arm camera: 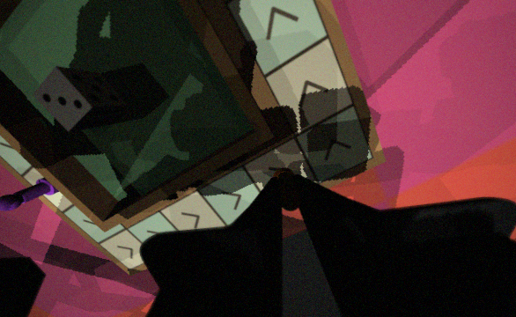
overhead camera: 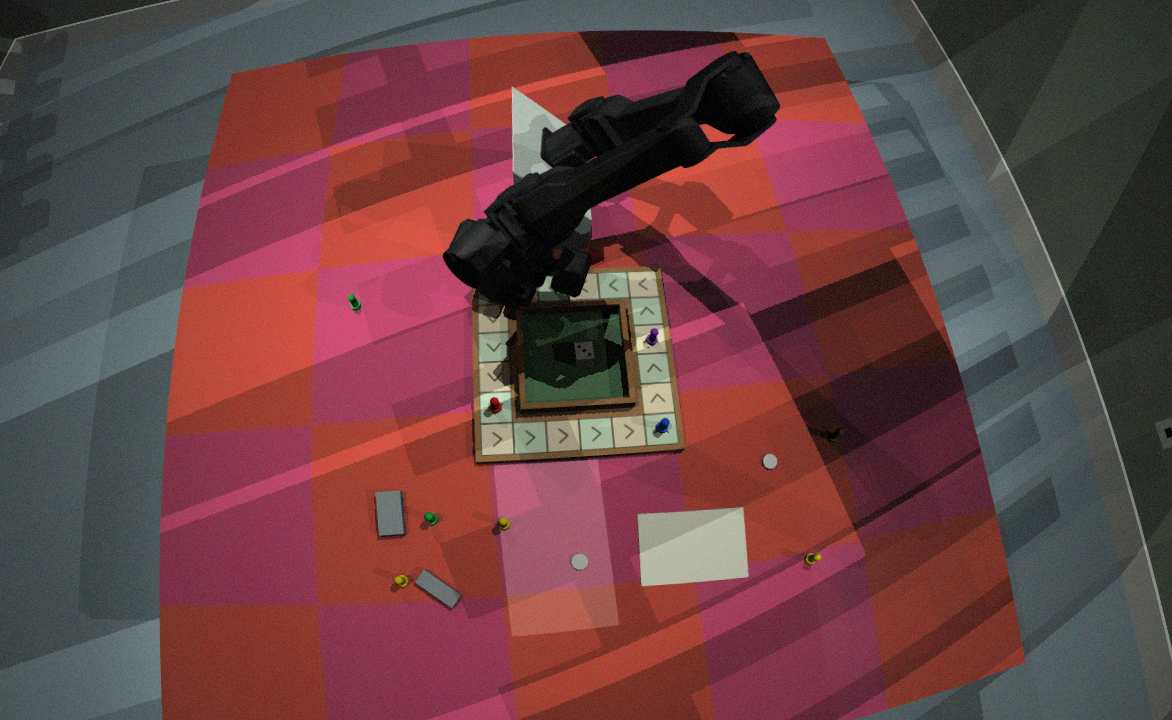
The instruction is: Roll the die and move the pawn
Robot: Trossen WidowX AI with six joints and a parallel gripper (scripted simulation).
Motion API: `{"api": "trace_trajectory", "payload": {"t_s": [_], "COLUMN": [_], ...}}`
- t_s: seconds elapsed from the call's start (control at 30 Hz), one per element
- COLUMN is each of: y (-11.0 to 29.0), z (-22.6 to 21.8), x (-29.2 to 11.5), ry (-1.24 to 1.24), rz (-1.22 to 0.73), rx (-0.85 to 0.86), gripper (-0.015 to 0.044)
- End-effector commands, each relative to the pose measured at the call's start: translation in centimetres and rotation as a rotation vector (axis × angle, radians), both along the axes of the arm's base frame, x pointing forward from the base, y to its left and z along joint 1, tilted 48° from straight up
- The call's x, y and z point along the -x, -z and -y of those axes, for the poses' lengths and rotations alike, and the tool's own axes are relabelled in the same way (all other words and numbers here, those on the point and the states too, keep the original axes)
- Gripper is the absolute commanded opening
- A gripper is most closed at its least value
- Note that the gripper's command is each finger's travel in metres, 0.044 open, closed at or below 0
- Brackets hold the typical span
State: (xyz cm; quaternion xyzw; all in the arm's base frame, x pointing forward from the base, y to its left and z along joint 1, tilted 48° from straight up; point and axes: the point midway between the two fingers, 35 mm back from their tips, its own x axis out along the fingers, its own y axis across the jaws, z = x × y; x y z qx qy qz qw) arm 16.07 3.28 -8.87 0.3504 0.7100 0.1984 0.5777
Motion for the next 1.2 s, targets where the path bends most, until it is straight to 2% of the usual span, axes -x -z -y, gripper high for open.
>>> {"api": "trace_trajectory", "payload": {"t_s": [0.0,0.1,0.43,0.57,0.67,0.87,1.07,1.17], "y": [0.4,0.6,0.3,-2.3,-3.0,-4.8,-12.7,-13.6], "z": [-0.7,-0.9,-0.3,2.6,3.2,4.5,4.4,4.3], "x": [0.3,0.4,0.0,-0.4,-0.4,-0.8,-1.0,-0.9], "ry": [0.004,0.004,0.000,0.004,0.004,-0.023,-0.259,-0.286], "rz": [-0.008,-0.009,-0.001,-0.007,-0.008,0.021,0.271,0.300], "rx": [-0.006,-0.006,0.000,-0.001,-0.003,-0.005,-0.039,-0.043], "gripper": [0.0000,0.0000,0.0263,0.0368,0.0440,0.0440,0.0440,0.0440]}}
